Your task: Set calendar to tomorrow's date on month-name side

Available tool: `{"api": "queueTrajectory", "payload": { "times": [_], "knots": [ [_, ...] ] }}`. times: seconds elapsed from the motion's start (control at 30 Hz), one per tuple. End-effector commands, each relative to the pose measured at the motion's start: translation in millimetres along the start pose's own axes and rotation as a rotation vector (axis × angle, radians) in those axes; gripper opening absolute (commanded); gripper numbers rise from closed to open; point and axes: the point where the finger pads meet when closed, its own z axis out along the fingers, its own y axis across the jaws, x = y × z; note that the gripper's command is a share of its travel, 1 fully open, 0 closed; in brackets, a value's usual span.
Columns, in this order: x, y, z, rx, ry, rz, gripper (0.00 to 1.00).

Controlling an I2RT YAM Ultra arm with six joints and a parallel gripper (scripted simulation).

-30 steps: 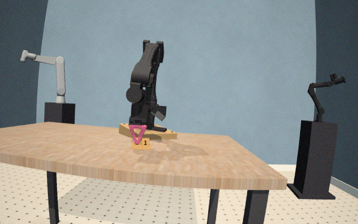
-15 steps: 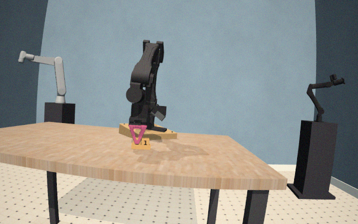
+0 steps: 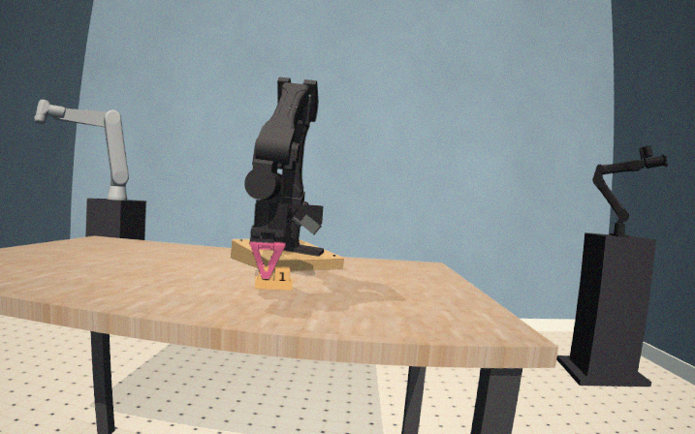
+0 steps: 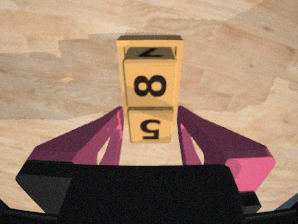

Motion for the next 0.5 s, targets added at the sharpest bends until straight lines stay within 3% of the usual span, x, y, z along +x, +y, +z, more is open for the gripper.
{"api": "queueTrajectory", "payload": {
  "times": [0.0,0.17,0.2,0.47],
  "knots": [
    [-3.4,1.8,-0.6,-0.003,-0.005,-0.002,0.45],
    [-3.4,1.8,-0.6,-0.003,-0.005,-0.002,0.45],
    [-3.4,1.8,-0.6,-0.003,-0.005,-0.002,0.26],
    [-3.4,1.8,-0.6,-0.003,-0.005,-0.003,0.26]
  ]
}}
